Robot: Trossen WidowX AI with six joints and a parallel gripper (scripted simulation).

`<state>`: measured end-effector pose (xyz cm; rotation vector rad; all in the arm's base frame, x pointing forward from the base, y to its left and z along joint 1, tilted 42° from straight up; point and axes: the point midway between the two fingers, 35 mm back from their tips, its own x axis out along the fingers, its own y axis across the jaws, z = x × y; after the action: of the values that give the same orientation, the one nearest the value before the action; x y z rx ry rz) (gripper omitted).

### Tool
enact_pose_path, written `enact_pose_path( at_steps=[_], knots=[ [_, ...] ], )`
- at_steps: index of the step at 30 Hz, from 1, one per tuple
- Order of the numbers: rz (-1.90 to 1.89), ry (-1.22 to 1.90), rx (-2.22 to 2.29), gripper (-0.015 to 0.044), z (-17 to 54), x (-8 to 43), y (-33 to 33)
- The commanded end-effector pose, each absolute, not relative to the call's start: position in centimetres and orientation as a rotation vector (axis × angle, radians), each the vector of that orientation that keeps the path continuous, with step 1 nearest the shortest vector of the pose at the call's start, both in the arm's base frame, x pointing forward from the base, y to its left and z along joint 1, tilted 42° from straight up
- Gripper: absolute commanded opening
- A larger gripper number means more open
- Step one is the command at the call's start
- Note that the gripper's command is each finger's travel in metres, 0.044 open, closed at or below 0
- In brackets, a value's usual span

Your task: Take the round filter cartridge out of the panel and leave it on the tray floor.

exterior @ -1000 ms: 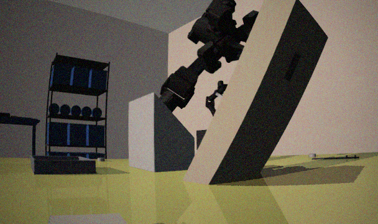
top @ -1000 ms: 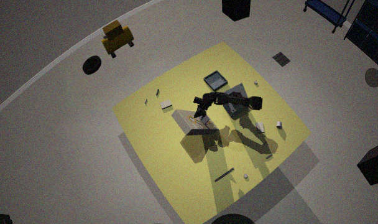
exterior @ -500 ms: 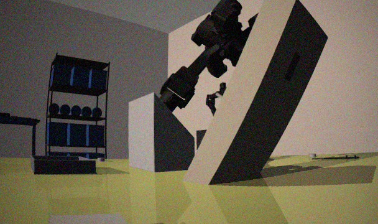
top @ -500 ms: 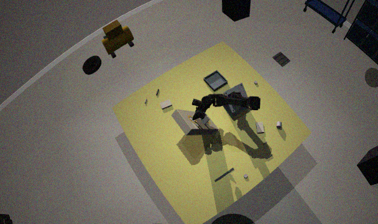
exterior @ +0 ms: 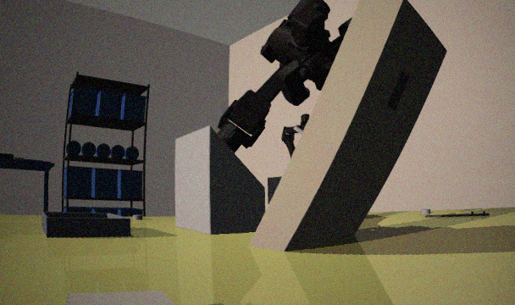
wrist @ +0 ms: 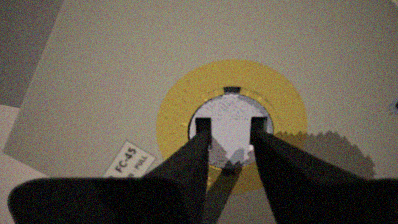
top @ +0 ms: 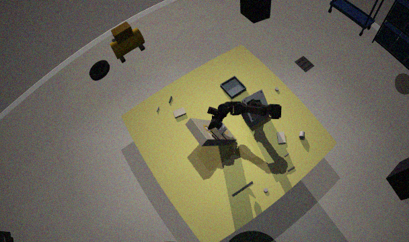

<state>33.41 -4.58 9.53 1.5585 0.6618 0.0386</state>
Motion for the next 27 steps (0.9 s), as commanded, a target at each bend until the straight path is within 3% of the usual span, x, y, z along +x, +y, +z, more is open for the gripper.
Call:
enact_pose_path(
  at_steps=[1, 27],
  knots=[
    [0.034, 0.658, 1.56, 0.0115, 9.5, 33.54, -4.62],
    [0.035, 0.658, 1.561, 0.0115, 9.07, 34.53, -4.09]
  ],
)
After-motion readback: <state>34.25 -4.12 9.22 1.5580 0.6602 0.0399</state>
